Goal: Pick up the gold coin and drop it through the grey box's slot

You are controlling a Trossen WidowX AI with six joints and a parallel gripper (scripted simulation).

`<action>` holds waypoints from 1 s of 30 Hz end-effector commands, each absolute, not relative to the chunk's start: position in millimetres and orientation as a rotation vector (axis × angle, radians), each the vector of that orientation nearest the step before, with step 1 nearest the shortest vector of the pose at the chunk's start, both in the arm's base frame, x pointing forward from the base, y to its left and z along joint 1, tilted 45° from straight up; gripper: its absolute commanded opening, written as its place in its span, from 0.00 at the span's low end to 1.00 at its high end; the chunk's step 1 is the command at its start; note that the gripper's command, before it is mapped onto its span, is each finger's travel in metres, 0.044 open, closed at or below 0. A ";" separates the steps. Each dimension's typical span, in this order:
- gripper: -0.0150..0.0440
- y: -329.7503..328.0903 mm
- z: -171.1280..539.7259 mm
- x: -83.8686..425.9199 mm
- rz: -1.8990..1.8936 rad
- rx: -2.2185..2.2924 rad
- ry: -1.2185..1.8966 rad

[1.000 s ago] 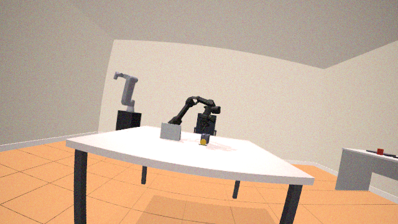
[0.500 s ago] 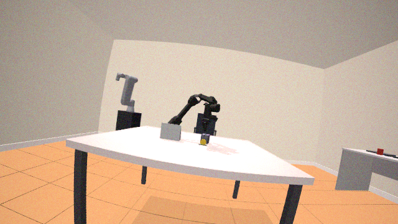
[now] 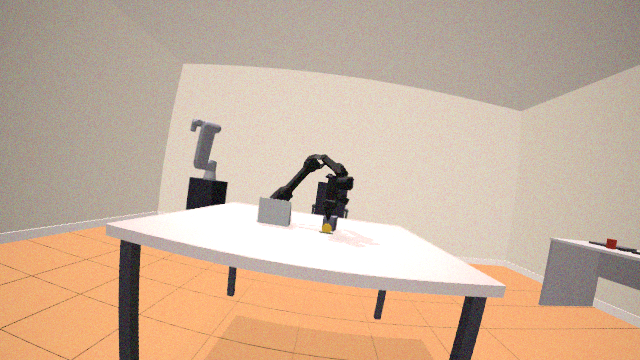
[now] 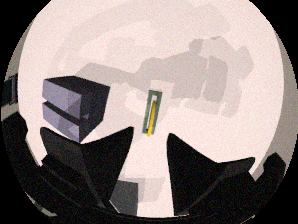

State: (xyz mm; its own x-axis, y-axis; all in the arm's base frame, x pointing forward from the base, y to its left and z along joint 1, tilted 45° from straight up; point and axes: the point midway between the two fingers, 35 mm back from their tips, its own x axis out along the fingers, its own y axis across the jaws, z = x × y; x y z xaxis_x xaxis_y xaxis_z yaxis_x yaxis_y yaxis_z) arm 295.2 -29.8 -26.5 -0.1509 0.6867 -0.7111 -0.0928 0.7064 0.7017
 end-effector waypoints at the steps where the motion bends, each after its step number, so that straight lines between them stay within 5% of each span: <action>1: 0.53 -26.2 -30.3 293.9 0.726 0.505 1.587; 30: 0.53 5.8 -62.8 286.8 0.727 0.506 1.587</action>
